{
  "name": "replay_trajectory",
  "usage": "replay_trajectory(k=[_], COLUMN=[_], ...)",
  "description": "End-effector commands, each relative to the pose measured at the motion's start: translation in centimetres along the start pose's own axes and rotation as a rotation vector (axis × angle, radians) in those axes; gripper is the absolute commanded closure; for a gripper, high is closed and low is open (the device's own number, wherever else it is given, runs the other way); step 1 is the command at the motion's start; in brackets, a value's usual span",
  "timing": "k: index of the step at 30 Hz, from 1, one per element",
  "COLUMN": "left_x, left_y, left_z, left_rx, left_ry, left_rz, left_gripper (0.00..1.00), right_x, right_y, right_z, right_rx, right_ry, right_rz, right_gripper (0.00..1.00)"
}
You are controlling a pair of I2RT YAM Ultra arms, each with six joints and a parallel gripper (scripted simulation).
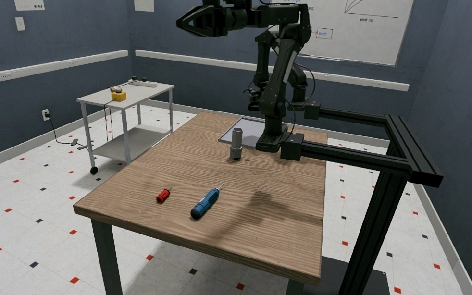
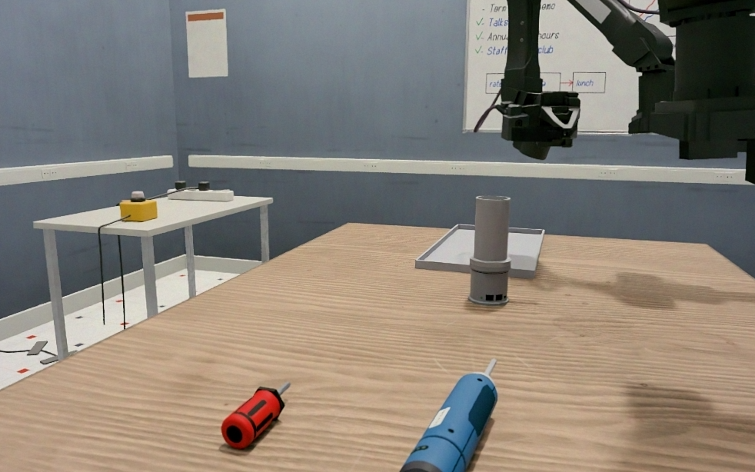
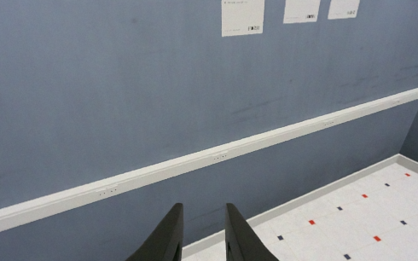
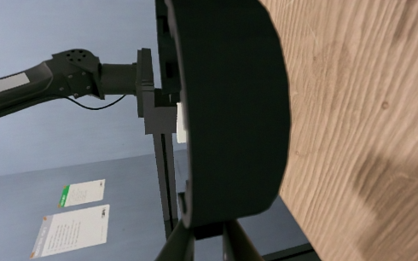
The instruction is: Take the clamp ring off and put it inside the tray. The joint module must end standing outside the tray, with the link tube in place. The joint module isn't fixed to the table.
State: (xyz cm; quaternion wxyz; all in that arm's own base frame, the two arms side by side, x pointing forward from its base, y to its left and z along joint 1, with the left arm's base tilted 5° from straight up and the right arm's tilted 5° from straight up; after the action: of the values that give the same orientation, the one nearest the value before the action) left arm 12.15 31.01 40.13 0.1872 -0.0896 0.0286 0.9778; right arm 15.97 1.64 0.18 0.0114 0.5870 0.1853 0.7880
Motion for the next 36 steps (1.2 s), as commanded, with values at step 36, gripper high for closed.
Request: replay_trajectory(k=[36], left_x=[-0.1], left_y=[0.7], left_z=[2.1], left_rx=[-0.074], left_ry=[0.012], left_rz=[0.004], left_gripper=[0.80], right_x=[0.5], right_y=[2.9], right_z=[0.4], right_rx=[-0.200], right_ry=[-0.065], right_rz=[-0.070], right_gripper=[0.94])
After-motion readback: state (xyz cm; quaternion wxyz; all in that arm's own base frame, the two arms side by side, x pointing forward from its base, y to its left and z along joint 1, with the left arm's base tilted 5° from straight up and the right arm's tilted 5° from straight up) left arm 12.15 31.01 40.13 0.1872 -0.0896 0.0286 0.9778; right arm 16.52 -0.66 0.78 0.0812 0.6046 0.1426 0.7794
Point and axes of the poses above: on each arm, the point where the finger pads meet when closed, its own y axis back along the fingers, its own x axis across the jaws, z = x × y, the point moved 5 cm from there along y, back along the fingers, and after that the axes turned 11 degrees about y, right-handed, at the moved point
